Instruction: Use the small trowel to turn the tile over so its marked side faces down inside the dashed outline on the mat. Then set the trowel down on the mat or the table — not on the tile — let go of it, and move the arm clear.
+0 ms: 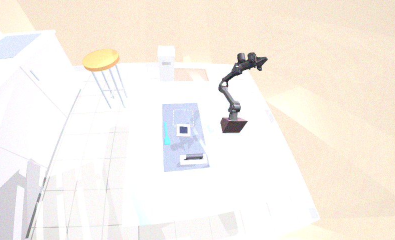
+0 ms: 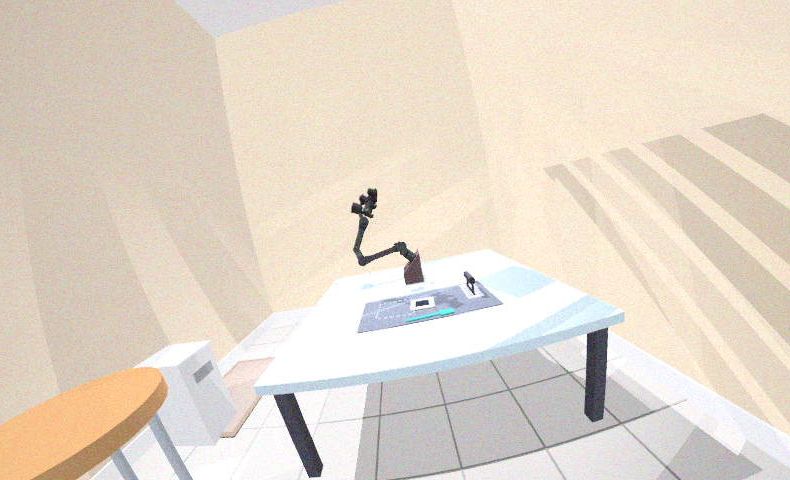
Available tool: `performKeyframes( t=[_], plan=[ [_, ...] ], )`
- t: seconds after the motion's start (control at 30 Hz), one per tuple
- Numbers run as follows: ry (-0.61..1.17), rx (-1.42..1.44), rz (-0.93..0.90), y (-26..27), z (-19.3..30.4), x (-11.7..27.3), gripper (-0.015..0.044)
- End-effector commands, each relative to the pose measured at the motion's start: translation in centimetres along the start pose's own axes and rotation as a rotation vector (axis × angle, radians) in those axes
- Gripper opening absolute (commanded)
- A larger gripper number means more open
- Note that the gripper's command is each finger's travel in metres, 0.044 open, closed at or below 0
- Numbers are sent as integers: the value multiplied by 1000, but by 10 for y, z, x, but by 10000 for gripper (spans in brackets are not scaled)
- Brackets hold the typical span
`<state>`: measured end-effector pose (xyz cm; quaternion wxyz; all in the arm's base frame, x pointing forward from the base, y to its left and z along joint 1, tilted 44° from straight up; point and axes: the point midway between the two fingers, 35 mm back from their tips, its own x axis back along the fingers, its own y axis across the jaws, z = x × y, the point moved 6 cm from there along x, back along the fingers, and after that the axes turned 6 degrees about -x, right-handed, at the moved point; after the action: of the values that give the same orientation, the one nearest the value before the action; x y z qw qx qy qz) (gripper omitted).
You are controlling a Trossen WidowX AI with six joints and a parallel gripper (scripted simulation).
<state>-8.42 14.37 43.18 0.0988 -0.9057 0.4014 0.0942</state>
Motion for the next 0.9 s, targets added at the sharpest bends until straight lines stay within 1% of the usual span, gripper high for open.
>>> performKeyframes(
  t=[0.0,0.07,0.2,0.63,0.87],
  plan=[
    [0,0,0,0,0,0,100],
    [0,0,0,0,0,0,100],
    [0,0,0,0,0,0,0],
    [0,0,0,0,0,0,0],
    [15,-11,13,-3,2,-3,179]
  ],
)
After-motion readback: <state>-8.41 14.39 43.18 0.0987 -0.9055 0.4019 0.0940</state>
